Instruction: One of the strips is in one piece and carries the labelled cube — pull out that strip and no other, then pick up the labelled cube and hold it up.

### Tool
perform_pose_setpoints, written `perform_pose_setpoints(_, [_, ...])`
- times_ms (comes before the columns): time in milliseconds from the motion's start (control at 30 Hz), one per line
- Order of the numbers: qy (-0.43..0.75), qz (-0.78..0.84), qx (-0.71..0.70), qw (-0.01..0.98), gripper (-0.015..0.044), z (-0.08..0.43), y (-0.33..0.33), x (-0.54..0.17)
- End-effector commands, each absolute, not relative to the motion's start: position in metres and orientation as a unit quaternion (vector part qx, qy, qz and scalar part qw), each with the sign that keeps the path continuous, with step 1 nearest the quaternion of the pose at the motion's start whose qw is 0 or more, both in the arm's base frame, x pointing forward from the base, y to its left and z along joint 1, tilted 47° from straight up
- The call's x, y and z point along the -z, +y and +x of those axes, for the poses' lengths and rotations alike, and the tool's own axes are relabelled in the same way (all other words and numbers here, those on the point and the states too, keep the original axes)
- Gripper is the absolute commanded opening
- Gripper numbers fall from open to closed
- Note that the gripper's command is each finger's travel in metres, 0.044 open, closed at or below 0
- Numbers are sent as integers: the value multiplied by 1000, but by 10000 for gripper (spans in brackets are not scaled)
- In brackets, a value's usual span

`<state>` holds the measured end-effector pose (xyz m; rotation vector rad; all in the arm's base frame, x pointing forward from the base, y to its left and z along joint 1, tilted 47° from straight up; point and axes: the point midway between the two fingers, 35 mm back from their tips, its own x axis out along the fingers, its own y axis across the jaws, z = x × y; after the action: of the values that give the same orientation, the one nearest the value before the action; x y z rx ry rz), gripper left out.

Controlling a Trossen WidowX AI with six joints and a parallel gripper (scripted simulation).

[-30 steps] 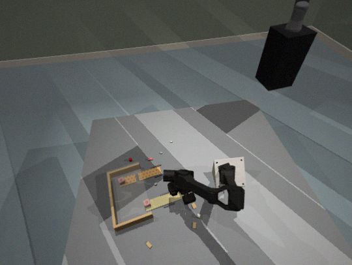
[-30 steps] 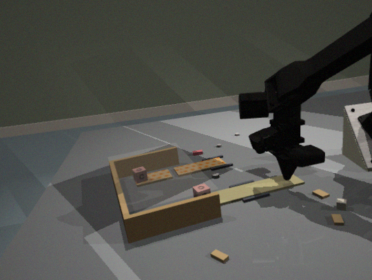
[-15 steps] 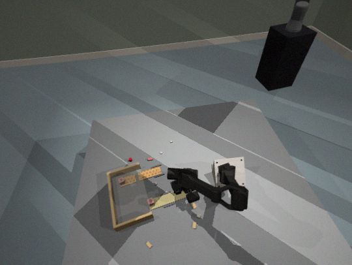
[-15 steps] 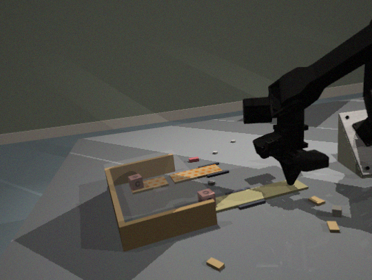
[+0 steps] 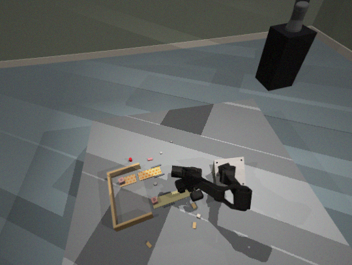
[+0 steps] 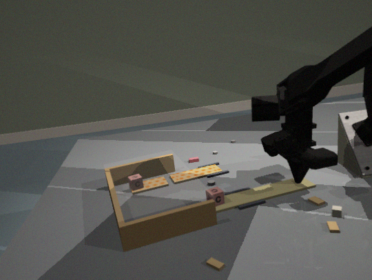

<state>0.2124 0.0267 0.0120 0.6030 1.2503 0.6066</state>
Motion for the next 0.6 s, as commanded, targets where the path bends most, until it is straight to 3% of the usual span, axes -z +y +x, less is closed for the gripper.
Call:
perform_pose_setpoints(0, [579, 273, -275, 717, 0, 197, 31, -7])
perform_pose_setpoints(567, [579, 273, -275, 717, 0, 186, 32, -5])
